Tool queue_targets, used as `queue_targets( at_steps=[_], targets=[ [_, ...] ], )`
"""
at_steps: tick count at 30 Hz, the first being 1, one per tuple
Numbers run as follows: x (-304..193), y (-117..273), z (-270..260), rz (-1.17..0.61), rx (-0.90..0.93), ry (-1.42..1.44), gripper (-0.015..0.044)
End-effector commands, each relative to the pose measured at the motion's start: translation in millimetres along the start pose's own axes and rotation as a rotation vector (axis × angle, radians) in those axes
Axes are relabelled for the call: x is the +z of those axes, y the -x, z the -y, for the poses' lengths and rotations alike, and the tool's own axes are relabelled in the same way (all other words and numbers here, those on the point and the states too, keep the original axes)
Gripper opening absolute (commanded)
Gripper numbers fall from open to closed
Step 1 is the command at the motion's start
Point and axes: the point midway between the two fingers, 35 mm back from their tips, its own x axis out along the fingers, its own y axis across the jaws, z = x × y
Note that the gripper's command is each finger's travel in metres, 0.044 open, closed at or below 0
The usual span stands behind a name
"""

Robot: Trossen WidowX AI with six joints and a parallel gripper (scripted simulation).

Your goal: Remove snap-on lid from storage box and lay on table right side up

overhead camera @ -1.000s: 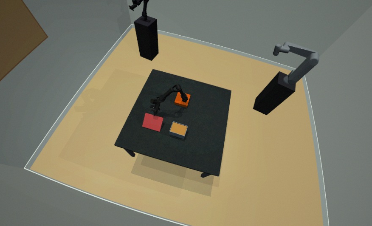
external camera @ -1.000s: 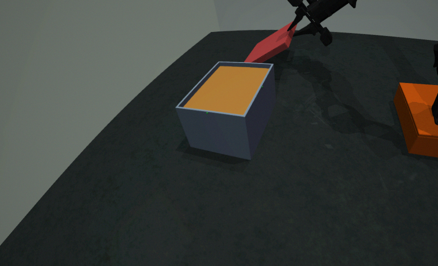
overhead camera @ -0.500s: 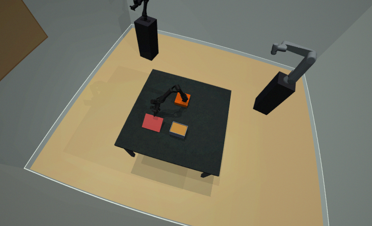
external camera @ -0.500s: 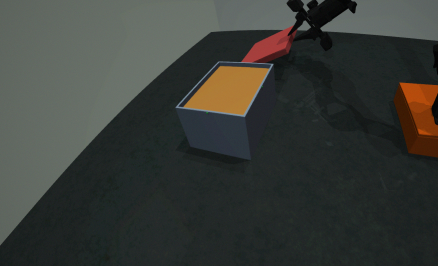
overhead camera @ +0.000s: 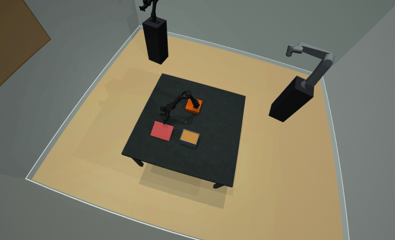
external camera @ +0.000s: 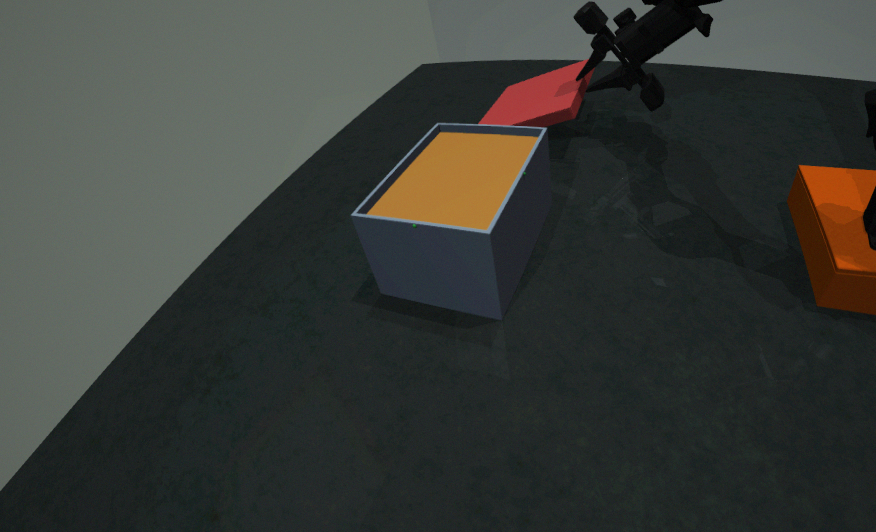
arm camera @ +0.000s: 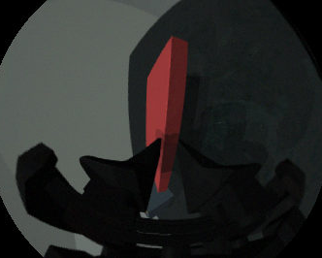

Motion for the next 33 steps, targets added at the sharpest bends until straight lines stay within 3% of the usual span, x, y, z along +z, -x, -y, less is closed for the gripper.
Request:
queue_targets(
  at_steps=[1,3,13,15,21,33],
  targets=[
    [-3,-6,7,-0.005,-0.014,-0.007,0.0000],
    [-3,-7,9,-0.005,-0.014,-0.007,0.0000],
    [0,-1,0,-0.005,-0.014,-0.007,0.0263],
    [0,-1,0,-0.005,-0.014,-0.007,0.0275],
    [-1,7,9,-0.005,-0.015,-0.007,0.0433],
    [-1,25,25,-0.005,-0.017,-0.007,0.0440]
  ],
)
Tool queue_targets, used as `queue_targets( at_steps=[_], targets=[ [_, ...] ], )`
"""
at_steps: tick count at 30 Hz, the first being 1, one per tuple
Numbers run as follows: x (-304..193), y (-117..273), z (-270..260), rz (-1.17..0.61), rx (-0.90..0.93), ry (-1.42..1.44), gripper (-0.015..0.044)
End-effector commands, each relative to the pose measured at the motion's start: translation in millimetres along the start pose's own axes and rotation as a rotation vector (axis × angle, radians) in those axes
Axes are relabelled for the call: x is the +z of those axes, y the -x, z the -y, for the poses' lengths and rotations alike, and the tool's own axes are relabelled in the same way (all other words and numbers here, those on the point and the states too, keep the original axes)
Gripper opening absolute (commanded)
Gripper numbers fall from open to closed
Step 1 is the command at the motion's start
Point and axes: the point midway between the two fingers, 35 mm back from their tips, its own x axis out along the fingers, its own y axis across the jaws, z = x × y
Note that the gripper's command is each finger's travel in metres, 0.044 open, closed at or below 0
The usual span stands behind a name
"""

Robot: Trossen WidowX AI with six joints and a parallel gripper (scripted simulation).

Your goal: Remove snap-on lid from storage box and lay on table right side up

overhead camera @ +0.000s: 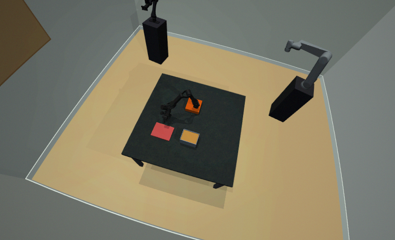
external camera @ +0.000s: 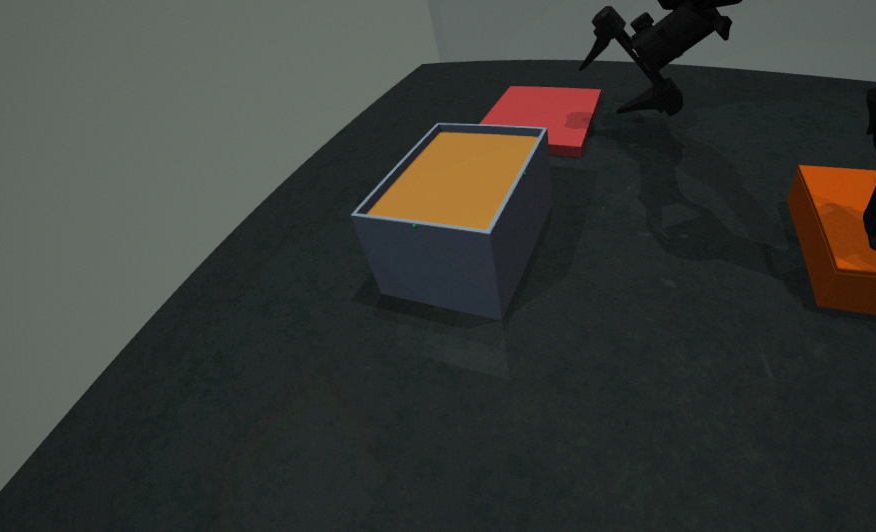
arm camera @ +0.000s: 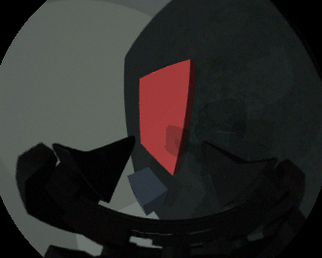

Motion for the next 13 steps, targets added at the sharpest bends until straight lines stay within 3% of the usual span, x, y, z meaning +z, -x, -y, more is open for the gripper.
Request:
queue_targets(
  at_steps=[1,13],
  targets=[
    [0,8,4,-0.001,0.005,0.007,0.0440],
    [0,26,20,-0.001,0.003,0.007,0.0440]
  ],
)
